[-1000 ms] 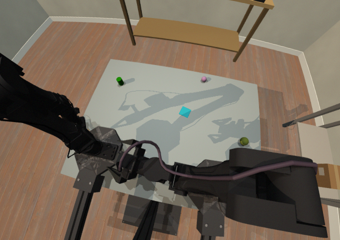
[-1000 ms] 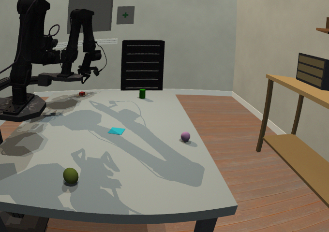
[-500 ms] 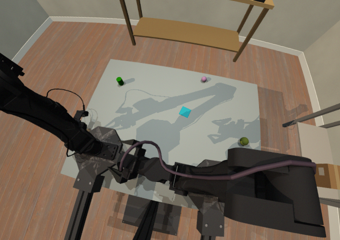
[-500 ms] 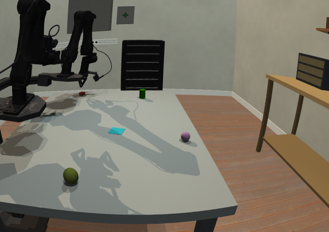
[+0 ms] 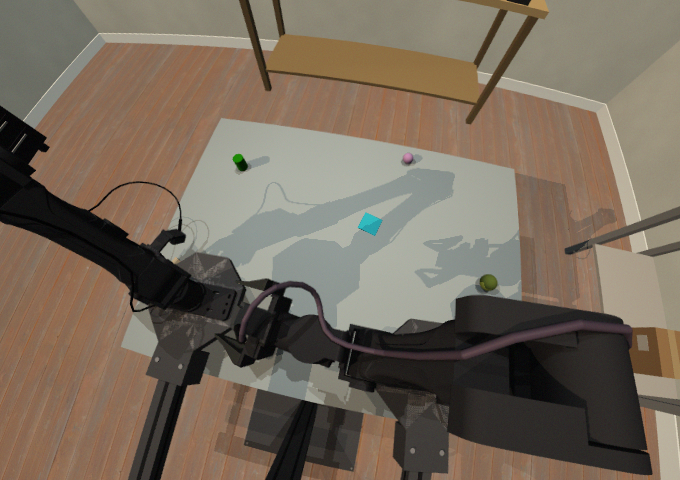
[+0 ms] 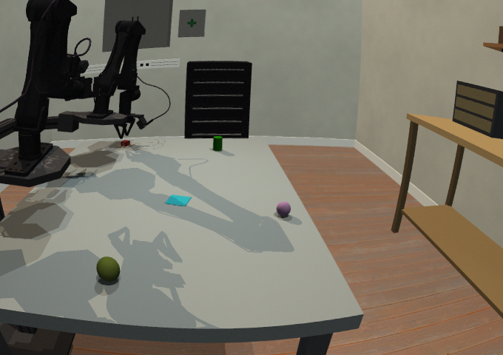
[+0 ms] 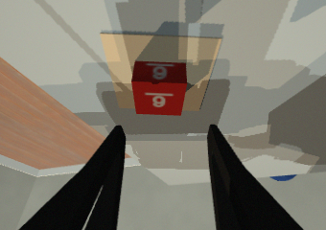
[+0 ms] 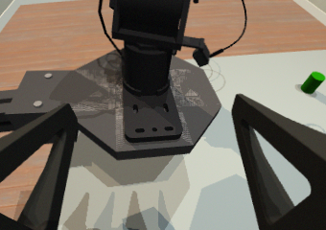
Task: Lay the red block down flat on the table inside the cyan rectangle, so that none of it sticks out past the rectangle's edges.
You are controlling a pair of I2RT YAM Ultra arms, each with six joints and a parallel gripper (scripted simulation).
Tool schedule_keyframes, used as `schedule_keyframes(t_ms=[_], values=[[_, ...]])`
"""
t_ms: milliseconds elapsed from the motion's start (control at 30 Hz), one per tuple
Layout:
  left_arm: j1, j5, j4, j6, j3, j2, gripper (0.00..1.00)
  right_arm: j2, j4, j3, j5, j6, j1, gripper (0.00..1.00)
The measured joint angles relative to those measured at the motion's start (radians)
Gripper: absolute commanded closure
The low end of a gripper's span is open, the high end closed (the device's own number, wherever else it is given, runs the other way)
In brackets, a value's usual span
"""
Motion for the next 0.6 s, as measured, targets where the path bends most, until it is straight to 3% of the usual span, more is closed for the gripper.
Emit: schedule_keyframes(t_ms=[600], values=[[0.026, 0.047, 0.030, 0.108, 0.021, 0.060, 0.45, 0.000, 0.000, 0.000, 0.000, 0.000, 0.000, 0.00]])
